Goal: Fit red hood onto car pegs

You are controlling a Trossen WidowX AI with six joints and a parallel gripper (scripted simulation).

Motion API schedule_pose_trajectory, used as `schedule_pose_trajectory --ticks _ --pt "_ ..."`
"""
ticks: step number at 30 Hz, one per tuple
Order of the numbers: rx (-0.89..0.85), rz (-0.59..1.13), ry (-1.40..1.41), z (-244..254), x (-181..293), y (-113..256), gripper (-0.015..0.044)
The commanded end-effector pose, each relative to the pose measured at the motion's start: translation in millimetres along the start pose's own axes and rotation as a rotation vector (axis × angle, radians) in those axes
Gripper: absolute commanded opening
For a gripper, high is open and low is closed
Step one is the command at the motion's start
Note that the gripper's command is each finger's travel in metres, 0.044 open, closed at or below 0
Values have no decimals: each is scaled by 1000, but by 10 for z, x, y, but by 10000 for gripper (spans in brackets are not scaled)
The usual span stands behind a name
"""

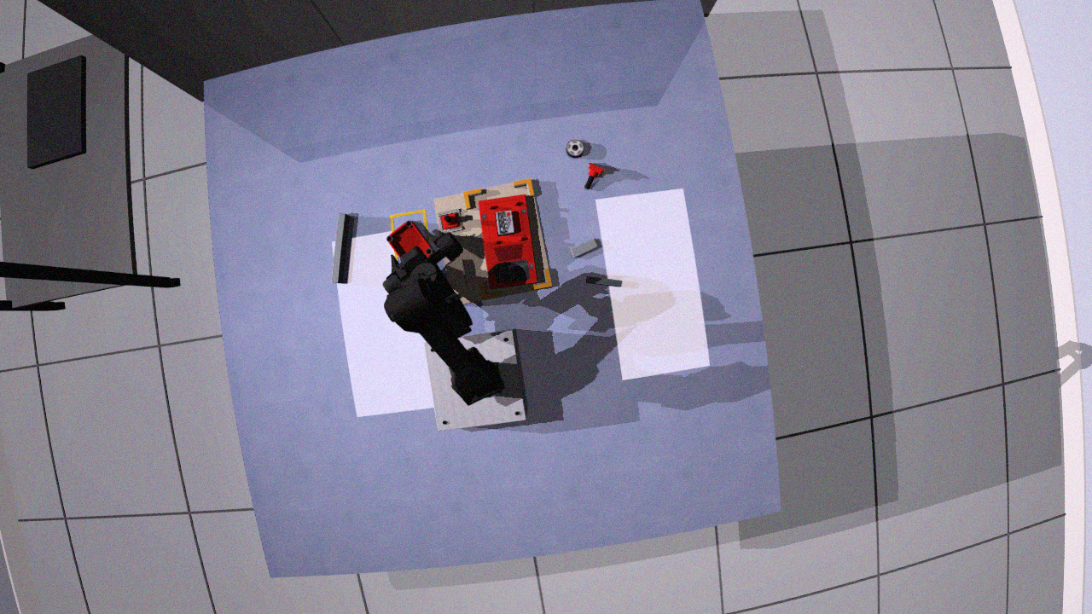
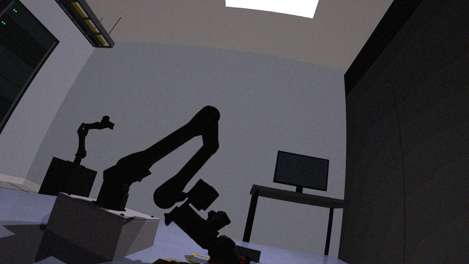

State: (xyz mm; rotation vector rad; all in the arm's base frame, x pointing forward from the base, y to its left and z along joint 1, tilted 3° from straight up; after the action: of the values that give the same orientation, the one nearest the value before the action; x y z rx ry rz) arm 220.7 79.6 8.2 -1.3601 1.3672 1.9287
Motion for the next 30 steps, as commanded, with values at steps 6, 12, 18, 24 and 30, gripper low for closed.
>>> schedule_pose_trajectory --ticks 6,12,18,24,30 --pt "-4 0 3 3 41 -21 440" --pt "-4 0 3 3 67 -33 440" --pt "-1 0 1 1 57 -27 328" --pt "-1 0 1 1 57 -27 288" --pt "-1 0 1 0 35 -23 170"
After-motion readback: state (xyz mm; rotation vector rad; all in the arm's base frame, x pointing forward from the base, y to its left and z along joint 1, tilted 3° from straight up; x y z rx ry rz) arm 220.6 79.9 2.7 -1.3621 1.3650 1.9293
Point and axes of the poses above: the point midway between the two fingers, 35 mm back from their tips, its own y axis back along the fingers, its own z axis across the jaws, x = y × z, the point moved 10 cm from there along y, back along the fingers
